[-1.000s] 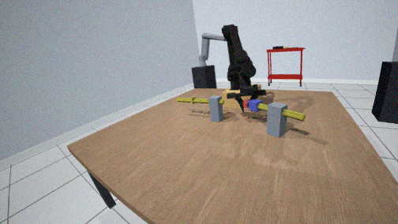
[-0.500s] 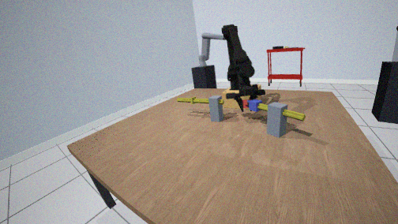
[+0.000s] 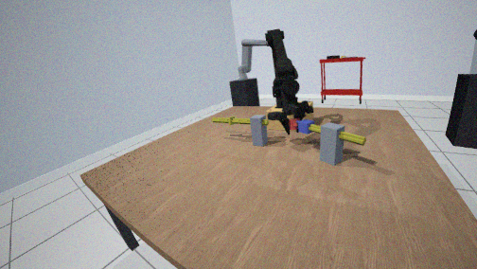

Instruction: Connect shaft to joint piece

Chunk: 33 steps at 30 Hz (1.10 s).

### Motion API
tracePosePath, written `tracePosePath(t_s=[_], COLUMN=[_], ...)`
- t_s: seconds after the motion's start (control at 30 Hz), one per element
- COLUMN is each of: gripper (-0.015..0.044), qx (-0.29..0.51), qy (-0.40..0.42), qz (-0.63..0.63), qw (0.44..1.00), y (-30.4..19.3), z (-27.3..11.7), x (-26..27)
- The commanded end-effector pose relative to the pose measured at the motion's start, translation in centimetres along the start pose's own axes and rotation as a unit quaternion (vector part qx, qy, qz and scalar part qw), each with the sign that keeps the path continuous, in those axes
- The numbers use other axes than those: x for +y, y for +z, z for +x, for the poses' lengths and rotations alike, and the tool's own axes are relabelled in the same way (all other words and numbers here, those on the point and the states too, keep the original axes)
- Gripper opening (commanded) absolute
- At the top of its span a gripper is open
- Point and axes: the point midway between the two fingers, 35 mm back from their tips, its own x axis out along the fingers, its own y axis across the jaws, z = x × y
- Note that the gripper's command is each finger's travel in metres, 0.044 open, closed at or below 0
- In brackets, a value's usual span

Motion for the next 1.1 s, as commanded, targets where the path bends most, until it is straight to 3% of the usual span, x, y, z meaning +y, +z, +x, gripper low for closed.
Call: tracePosePath(t_s=[0.0,1.07], gripper=[0.0,0.0], qx=[0.01,0.085], qy=[0.005,0.023], qz=[-0.034,-0.308], qw=[0.999,0.947], y=[0.0,0.9], z=[-0.1,-0.8], x=[-0.3,-2.8])
